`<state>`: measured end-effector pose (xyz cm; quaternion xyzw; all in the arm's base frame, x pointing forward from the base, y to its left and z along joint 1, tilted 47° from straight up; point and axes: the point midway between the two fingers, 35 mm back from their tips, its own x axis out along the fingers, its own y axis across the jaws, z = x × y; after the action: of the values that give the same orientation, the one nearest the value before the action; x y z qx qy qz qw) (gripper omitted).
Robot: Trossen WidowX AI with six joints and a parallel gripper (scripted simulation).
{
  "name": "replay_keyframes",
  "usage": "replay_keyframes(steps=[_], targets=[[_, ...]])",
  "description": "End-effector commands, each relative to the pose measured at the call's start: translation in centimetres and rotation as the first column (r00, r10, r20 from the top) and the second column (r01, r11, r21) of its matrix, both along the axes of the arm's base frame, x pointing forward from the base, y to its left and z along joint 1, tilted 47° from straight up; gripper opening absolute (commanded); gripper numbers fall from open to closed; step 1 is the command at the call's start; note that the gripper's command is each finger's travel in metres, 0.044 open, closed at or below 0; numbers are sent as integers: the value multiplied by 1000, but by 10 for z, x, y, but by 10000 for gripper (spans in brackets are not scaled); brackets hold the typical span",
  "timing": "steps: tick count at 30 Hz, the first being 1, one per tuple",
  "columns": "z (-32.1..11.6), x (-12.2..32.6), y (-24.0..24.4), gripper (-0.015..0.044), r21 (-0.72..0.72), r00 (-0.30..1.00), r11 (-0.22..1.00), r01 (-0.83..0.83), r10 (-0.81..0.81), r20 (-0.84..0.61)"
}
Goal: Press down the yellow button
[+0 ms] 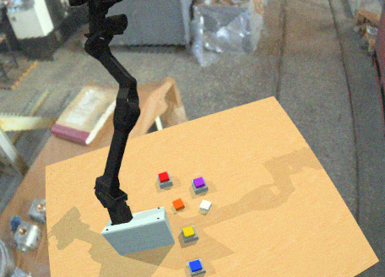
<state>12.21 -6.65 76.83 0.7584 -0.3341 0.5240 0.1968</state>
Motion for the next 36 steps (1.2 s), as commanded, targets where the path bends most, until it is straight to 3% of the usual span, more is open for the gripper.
replay_keyframes(steps=[1, 6, 11, 20, 27, 36], targets=[[1, -4, 0, 400, -2, 1000, 1000, 9, -9, 8], [8, -94, 12, 400, -46, 952, 971, 235, -221, 213], [5, -156, 44, 400, -73, 859, 910, 408, -355, 368], [-38, -248, 188, 400, -106, 505, 633, 767, -494, 707], [-98, -245, 312, 400, -91, 245, 367, 926, -398, 884], [-195, -165, 433, 400, -59, 62, 34, 998, -116, 991]])
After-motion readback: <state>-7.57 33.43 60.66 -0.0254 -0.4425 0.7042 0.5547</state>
